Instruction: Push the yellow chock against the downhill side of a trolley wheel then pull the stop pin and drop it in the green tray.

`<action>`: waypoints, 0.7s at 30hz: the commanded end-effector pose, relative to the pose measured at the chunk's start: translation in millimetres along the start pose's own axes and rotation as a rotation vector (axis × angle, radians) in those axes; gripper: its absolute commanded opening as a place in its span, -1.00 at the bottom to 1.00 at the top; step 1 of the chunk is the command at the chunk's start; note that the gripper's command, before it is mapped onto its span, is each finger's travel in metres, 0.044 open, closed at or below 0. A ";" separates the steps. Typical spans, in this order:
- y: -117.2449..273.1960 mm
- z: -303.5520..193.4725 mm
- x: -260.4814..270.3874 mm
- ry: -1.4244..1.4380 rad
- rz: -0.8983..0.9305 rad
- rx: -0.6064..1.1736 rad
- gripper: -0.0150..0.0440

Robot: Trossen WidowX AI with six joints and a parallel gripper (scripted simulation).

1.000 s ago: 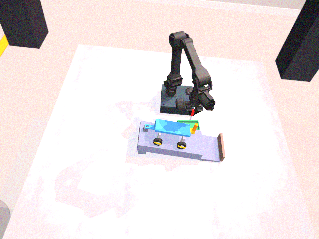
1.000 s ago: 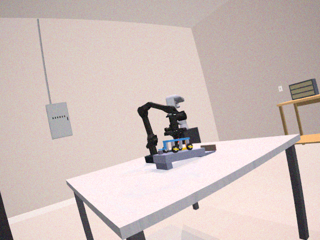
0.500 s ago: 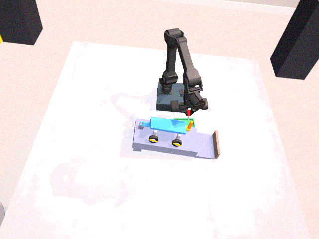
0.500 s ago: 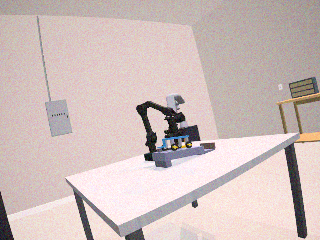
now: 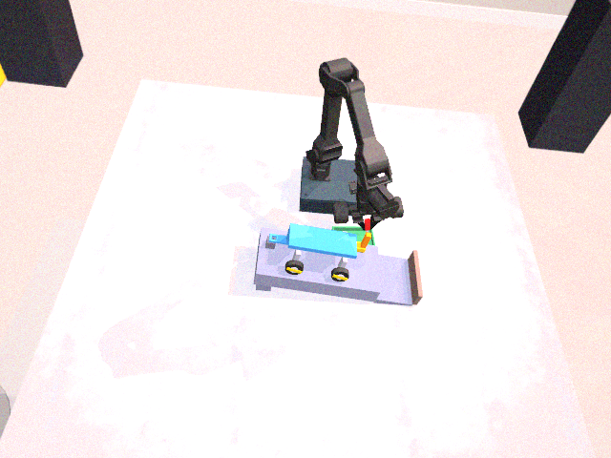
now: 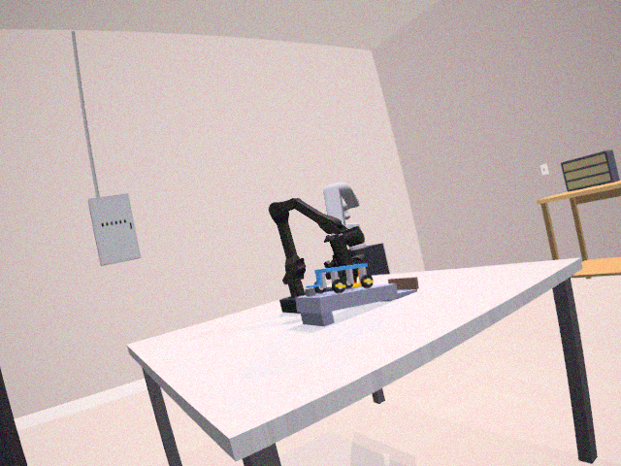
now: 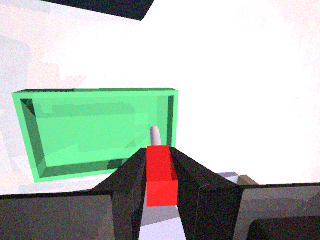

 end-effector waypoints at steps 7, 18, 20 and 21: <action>-2.3 0.5 4.5 -0.004 -0.003 -0.006 0.15; -3.9 2.1 12.6 -0.004 -0.003 -0.006 0.15; -4.3 2.4 14.1 -0.004 -0.003 -0.006 0.15; -4.5 2.5 14.9 -0.004 -0.003 -0.006 0.15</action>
Point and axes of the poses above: the point midway between the two fingers, 35 mm back from their tips, its own y axis back along the fingers, its own x axis across the jaws, z = x × y, the point moved 9 cm from there along y, back along the fingers, and after that the axes turned 12 degrees about y, right-handed, at the moved point
